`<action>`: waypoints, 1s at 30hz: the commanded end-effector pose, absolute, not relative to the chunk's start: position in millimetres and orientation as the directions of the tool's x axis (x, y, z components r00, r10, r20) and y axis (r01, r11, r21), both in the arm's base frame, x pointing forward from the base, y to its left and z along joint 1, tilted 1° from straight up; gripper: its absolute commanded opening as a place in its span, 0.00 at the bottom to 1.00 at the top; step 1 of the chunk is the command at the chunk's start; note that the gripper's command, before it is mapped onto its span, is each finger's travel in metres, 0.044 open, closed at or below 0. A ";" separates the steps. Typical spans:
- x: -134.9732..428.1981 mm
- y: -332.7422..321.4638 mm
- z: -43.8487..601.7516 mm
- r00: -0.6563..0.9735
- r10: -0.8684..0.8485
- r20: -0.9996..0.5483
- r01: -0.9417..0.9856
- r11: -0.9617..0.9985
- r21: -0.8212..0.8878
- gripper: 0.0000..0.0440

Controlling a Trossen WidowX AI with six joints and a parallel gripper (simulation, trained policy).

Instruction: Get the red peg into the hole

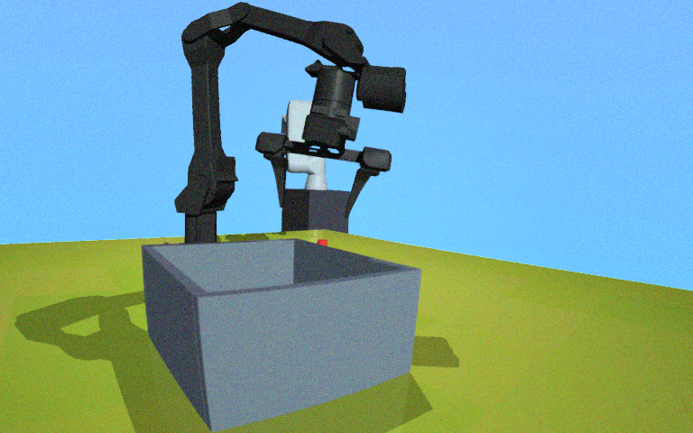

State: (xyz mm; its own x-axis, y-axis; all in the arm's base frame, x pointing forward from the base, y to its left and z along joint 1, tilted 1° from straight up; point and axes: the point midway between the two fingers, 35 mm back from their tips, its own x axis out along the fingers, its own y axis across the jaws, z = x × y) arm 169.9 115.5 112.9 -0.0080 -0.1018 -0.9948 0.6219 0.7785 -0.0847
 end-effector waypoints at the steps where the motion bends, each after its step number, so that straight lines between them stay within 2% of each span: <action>1: 165.5 119.6 100.8 -0.027 -0.114 -0.993 0.629 0.770 -0.106 1.00; 19: 169.4 131.7 24.9 0.019 -0.143 -0.990 0.622 0.777 -0.100 0.98; 21: 168.5 130.9 18.4 0.014 -0.147 -0.989 0.619 0.778 -0.107 0.90; 30: 163.2 125.8 1.4 -0.033 -0.180 -0.983 0.623 0.765 -0.161 0.36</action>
State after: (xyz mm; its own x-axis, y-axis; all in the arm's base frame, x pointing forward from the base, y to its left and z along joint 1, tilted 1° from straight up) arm 164.7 127.0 3.6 -0.0222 -0.1732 -0.9846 0.6217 0.7689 -0.1493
